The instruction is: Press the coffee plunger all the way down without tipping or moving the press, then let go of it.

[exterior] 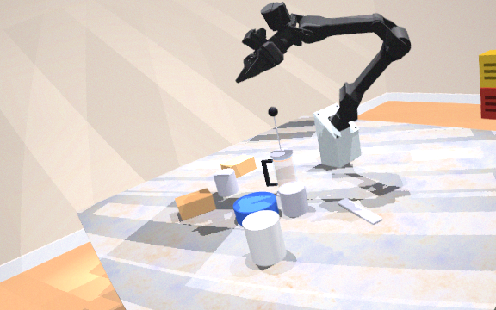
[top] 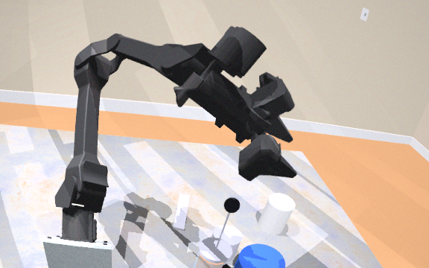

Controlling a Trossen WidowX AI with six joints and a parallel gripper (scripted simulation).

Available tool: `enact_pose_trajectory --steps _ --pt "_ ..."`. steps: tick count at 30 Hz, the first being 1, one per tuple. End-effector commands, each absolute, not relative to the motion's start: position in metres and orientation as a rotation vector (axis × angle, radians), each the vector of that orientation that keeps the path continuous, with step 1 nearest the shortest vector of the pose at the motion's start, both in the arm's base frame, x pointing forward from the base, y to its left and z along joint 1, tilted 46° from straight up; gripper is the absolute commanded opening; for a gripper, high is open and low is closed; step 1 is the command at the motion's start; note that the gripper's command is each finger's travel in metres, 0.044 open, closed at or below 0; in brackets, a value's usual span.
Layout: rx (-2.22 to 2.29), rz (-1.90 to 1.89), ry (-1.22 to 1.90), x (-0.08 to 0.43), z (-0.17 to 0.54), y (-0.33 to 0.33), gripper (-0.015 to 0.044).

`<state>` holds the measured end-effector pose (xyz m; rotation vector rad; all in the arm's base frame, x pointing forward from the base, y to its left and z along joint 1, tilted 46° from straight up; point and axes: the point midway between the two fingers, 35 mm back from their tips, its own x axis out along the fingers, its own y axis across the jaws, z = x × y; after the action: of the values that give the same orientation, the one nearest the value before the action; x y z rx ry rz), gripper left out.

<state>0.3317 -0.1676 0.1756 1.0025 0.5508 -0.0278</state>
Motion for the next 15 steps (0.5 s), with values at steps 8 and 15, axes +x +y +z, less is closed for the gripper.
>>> enact_pose_trajectory --steps 8,15 --pt "0.774 0.248 0.504 0.229 0.154 -0.149 0.044" --pt "0.767 0.251 0.495 0.227 0.14 -0.135 0.044"
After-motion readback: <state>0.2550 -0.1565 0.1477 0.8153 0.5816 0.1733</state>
